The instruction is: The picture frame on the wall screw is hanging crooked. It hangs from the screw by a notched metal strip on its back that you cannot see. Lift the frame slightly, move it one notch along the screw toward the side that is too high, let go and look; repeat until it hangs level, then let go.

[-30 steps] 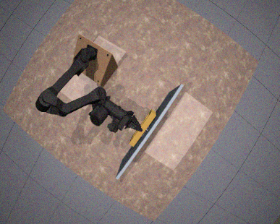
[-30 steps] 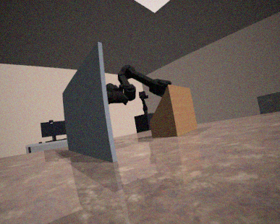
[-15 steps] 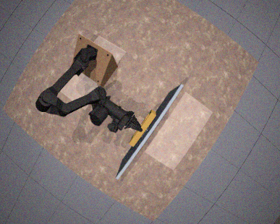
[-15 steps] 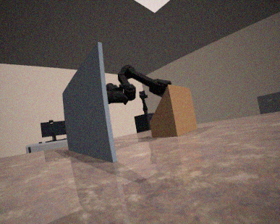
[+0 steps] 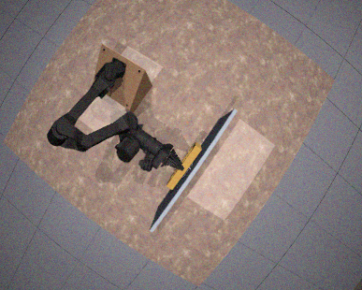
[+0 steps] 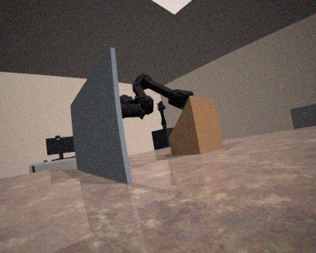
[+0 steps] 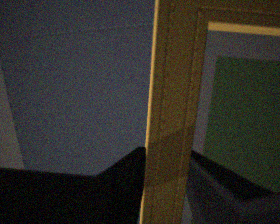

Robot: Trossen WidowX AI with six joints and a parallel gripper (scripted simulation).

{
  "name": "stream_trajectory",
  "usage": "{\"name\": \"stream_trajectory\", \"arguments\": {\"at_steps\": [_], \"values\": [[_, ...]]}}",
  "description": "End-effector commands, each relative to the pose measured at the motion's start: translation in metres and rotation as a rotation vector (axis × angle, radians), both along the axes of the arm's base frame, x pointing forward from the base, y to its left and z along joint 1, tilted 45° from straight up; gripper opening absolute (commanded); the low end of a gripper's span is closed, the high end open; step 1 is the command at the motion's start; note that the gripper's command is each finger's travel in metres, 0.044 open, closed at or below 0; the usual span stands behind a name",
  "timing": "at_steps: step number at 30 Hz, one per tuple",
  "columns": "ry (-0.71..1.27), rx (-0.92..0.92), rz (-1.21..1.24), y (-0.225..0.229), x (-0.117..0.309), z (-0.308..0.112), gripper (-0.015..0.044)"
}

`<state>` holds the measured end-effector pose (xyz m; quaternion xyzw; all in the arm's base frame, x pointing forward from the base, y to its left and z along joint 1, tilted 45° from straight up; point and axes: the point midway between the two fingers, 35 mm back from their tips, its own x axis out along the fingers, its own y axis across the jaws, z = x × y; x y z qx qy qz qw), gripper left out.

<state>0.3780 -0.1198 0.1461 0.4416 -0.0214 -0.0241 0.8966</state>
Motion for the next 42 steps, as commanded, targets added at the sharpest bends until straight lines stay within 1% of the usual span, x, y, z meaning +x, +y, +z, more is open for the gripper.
{"name": "stream_trajectory", "arguments": {"at_steps": [1, 19, 42], "values": [[0.002, -0.002, 0.009, 0.0005, 0.0005, -0.0023, 0.0], [0.001, -0.005, 0.006, -0.0006, -0.0001, -0.0025, 0.0], [0.009, -0.135, 0.004, 0.0004, 0.0001, -0.0027, 0.0]]}}
